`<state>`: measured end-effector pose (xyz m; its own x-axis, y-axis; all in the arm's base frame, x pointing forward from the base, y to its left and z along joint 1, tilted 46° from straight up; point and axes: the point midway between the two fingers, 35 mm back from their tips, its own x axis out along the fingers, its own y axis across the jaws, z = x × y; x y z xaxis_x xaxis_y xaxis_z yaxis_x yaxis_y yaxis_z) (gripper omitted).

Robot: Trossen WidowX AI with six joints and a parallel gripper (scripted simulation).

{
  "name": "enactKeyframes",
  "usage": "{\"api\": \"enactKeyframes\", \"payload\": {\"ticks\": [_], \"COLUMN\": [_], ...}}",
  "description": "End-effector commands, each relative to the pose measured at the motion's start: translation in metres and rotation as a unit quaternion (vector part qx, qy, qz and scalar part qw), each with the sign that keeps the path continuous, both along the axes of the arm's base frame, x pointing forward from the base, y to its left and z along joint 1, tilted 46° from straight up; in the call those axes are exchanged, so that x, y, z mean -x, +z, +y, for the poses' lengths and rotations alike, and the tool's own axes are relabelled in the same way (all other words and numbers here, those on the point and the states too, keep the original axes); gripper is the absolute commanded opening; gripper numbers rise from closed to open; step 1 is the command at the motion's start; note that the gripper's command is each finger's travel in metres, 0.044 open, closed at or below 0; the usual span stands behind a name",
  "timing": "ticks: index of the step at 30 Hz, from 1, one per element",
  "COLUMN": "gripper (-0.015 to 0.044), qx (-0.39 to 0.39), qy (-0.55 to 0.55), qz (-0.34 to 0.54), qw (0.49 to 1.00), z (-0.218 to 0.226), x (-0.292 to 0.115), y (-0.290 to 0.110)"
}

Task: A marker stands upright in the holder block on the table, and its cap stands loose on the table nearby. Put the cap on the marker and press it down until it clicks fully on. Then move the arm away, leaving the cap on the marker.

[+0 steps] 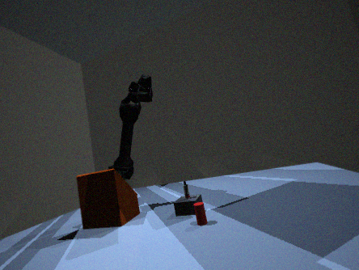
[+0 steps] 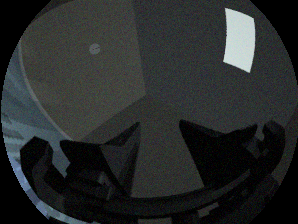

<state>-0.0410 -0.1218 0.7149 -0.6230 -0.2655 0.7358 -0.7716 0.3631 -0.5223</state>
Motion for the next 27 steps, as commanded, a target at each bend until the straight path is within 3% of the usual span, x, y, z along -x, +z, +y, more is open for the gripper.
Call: {"api": "enactKeyframes", "payload": {"ticks": [1,14,21,27], "gripper": [0.0235,0.0235,0.0235,0.0235], "qx": [0.083,0.347,0.476,0.574], "qy": [-0.030,-0.113,-0.162,-0.197], "qz": [-0.035,-0.065,-0.049,-0.006], "qw": [0.996,0.929,0.863,0.795], "z": [0.056,0.245,0.337,0.404], "x": [0.037,0.076,0.056,0.014], "y": [0.001,-0.032,-0.076,-0.112]}}
